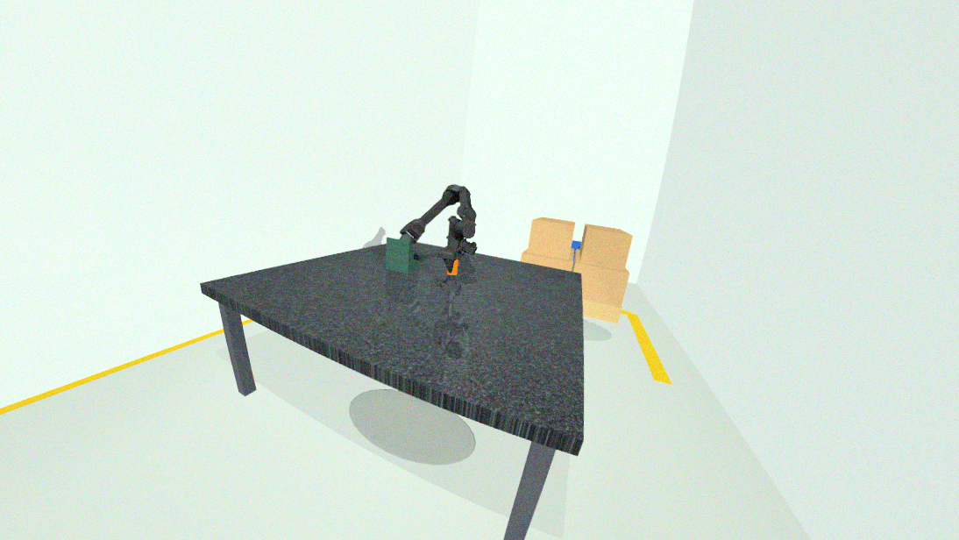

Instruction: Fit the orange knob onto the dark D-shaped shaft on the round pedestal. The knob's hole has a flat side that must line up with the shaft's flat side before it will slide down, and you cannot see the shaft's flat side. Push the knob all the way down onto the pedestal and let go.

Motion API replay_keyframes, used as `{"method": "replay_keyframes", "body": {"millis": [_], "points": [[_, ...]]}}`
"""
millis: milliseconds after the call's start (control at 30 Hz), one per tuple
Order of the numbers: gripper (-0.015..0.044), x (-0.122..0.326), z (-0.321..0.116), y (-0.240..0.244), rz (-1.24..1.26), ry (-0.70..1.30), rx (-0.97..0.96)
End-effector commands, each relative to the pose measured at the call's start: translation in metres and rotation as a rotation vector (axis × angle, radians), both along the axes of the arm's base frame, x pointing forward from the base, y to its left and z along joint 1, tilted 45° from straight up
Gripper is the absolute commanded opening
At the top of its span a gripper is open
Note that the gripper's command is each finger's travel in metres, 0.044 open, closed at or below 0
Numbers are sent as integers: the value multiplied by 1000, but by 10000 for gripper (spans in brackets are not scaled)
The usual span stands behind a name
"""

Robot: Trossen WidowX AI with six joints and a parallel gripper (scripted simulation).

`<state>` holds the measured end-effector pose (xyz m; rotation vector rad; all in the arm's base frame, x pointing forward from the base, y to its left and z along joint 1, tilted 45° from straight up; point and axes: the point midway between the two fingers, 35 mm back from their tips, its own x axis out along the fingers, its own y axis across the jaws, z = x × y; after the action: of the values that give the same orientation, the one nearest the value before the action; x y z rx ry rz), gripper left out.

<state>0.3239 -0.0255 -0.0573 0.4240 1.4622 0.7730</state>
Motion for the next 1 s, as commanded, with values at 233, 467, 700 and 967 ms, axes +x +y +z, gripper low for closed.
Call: {"method": "replay_keyframes", "body": {"millis": [233, 467, 700, 967], "points": [[0, -1, -3, 2, 93, -89, 9], [0, 0, -2, 2, 93, -89, 9], [0, 1, -1, 1, 93, -89, 9], [0, 1, 1, 0, 155, -149, 15]]}}
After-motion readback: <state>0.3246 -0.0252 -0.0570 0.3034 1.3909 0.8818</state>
